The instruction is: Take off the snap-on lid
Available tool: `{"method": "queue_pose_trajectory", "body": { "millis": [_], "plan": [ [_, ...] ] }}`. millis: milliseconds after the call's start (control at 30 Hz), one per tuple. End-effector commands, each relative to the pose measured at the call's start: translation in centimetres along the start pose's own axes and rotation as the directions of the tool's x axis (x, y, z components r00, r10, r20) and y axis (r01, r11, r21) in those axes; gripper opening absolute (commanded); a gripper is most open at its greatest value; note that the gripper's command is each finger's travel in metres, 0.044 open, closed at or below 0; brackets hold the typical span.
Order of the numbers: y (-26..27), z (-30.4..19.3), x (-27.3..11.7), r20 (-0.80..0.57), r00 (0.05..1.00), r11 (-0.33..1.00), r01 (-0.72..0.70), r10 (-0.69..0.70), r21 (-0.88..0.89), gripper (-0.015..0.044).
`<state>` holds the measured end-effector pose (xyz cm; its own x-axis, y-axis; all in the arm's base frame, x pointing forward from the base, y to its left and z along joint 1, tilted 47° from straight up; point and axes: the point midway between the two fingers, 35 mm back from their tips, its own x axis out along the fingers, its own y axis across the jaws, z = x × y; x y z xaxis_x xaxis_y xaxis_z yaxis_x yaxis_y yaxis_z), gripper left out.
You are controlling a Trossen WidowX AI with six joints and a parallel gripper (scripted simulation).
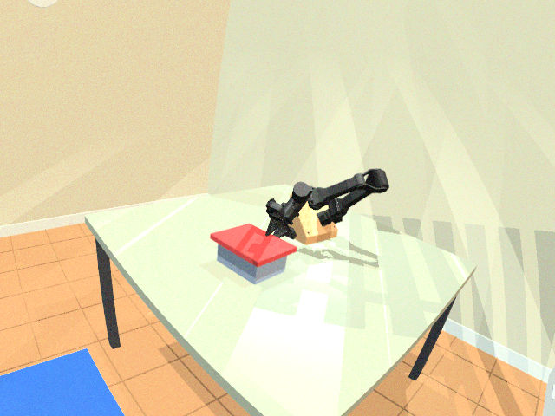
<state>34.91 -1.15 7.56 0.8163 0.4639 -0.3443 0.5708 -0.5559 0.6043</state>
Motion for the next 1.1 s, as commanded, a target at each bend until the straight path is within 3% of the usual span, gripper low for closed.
{"method": "queue_pose_trajectory", "body": {
  "millis": [0,133,300,1067],
  "plan": [
    [0.07,0.04,0.04,0.003,1.000,1.000,-0.004,0.004,0.002,0.0148],
    [0.07,0.04,0.04,0.003,1.000,1.000,-0.004,0.004,0.002,0.0122],
    [0.07,0.04,0.04,0.003,1.000,1.000,-0.004,0.004,0.002,0.0000],
    [0.29,0.01,-0.30,0.000,1.000,1.000,0.000,0.000,0.000,0.0000]
  ]
}}
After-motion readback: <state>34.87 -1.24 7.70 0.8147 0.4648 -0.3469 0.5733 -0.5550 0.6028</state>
